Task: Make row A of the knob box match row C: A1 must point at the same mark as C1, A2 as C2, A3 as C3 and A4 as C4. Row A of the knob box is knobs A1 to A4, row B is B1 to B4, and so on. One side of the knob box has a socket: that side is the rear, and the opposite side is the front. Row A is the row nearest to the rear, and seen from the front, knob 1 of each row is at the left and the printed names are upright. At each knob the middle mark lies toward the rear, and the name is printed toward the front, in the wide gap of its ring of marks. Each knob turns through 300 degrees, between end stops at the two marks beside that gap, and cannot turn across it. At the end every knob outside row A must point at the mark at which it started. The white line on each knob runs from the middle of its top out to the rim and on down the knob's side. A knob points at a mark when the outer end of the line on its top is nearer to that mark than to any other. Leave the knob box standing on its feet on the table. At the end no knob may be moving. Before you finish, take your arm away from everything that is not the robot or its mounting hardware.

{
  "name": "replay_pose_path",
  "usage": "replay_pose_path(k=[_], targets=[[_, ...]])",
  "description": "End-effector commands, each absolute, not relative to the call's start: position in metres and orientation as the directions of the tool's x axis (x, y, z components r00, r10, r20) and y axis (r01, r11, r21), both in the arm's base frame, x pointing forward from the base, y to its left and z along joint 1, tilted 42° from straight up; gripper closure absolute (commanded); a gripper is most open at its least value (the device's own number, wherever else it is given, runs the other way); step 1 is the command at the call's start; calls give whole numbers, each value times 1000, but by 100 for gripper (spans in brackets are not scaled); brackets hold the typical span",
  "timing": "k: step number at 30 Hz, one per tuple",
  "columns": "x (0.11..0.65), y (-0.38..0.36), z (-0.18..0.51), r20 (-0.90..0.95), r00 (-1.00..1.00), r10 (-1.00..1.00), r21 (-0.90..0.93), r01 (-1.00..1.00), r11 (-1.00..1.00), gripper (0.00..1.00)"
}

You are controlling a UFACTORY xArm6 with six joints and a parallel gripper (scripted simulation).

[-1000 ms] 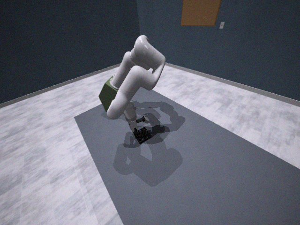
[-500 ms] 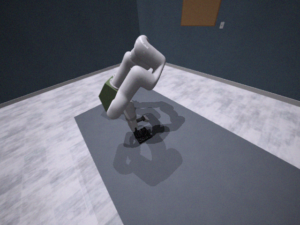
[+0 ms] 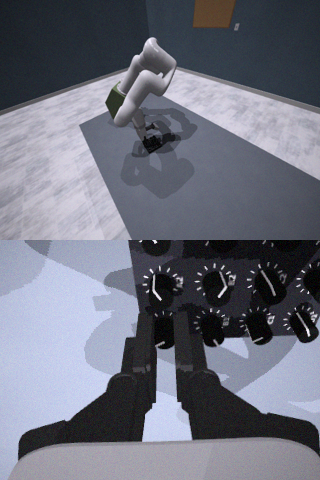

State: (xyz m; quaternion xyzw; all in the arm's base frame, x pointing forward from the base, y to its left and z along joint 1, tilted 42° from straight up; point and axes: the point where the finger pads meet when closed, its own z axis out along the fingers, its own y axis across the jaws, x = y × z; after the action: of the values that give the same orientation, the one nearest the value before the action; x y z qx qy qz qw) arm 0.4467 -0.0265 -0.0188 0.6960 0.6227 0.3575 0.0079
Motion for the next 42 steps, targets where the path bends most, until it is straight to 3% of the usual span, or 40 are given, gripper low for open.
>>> replay_pose_path(k=[1,3,4,42], targets=[[447,-27,-18,487,-31,873,458,860,-225,92],[447,-27,-18,487,-31,873,458,860,-225,92],[447,-27,-18,487,-31,873,458,860,-225,81],[434,-39,2,487,-31,873,458,860,-225,81]])
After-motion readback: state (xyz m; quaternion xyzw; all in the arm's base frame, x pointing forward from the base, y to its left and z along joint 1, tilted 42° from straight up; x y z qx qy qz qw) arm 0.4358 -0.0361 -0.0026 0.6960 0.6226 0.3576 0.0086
